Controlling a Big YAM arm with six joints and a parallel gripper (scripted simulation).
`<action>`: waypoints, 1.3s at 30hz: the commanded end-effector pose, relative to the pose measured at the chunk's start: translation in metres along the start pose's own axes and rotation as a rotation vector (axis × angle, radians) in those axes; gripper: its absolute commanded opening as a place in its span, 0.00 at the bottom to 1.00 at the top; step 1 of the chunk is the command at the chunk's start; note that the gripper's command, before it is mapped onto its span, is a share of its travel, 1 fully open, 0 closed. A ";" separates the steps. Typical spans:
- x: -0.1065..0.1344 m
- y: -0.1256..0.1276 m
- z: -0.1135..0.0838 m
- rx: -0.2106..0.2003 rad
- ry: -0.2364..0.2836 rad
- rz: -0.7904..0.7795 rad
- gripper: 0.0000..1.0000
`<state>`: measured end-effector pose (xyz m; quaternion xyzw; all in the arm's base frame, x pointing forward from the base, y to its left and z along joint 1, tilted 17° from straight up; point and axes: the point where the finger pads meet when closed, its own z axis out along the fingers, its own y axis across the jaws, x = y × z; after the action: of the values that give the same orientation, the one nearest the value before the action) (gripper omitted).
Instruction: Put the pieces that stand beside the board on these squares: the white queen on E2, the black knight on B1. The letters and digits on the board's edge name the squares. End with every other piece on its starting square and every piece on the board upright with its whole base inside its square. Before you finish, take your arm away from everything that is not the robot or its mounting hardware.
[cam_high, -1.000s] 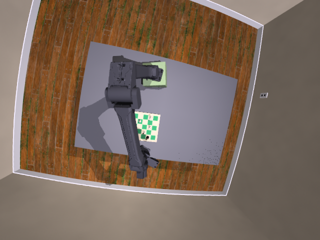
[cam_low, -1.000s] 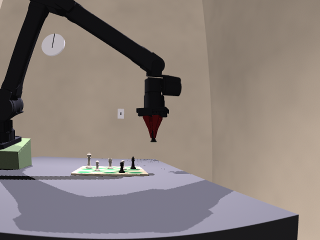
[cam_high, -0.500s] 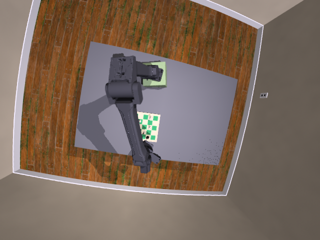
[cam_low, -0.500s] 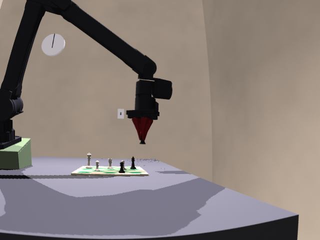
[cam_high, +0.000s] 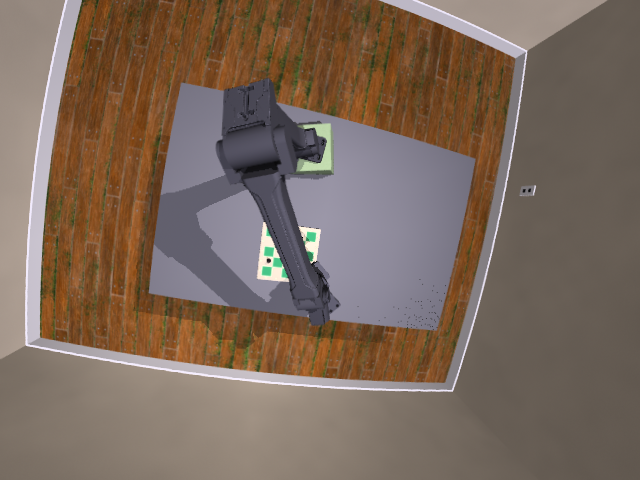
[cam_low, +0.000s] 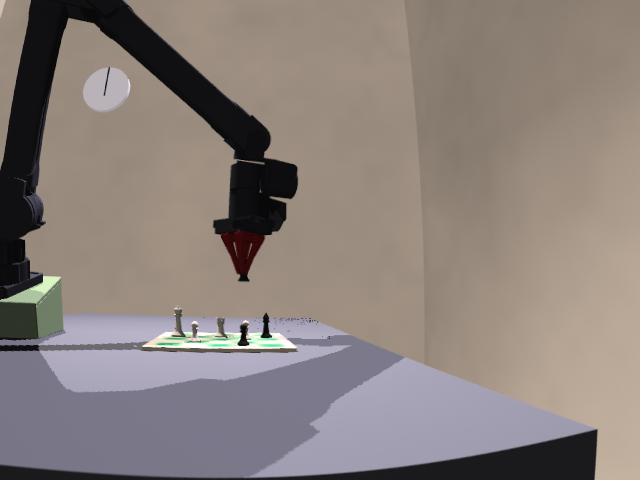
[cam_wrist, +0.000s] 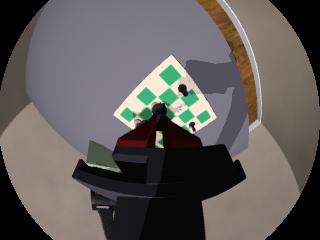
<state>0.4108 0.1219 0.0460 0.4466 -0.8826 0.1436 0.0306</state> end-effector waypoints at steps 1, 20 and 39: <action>-0.024 -0.010 -0.021 0.039 -0.064 0.039 0.00; -0.004 -0.005 0.040 0.008 -0.010 0.029 0.00; -0.007 0.000 0.096 0.009 -0.012 0.019 0.00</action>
<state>0.4174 0.0990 -0.0446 0.4328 -0.8894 0.1439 0.0301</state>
